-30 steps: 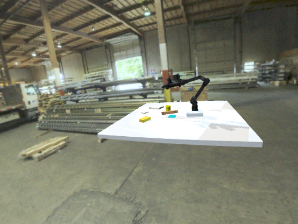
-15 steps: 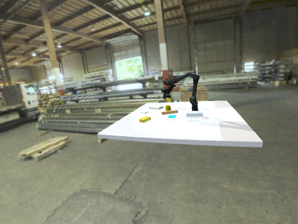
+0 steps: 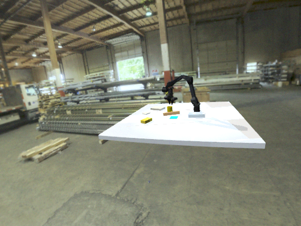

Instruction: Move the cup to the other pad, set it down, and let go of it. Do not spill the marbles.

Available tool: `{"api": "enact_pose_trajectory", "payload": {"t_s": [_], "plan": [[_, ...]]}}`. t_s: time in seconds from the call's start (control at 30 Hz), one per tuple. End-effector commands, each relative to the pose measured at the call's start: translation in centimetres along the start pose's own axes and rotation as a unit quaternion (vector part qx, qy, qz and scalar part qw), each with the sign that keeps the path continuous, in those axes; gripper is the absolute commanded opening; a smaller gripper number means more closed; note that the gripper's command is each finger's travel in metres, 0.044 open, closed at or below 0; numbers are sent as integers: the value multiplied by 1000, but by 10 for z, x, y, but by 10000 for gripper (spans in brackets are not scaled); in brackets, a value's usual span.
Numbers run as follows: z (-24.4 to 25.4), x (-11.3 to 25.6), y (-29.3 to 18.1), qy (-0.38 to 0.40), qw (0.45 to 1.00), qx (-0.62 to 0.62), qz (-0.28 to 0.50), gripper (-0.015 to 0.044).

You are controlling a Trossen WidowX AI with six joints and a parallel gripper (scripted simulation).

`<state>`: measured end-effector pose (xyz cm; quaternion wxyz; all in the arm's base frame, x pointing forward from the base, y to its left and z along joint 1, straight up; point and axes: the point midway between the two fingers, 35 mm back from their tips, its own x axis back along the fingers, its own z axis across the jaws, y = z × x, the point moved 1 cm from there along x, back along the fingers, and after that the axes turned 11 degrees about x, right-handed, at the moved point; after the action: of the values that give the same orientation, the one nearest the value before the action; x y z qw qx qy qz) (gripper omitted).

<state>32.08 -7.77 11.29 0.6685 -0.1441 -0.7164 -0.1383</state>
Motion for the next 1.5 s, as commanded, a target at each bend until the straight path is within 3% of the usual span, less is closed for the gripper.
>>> {"api": "enact_pose_trajectory", "payload": {"t_s": [0.0, 1.47], "plan": [[2, -2, -2, 22, 1000, 19, 1, 167], [5, -63, -4, 22, 1000, 19, 1, 167]]}}
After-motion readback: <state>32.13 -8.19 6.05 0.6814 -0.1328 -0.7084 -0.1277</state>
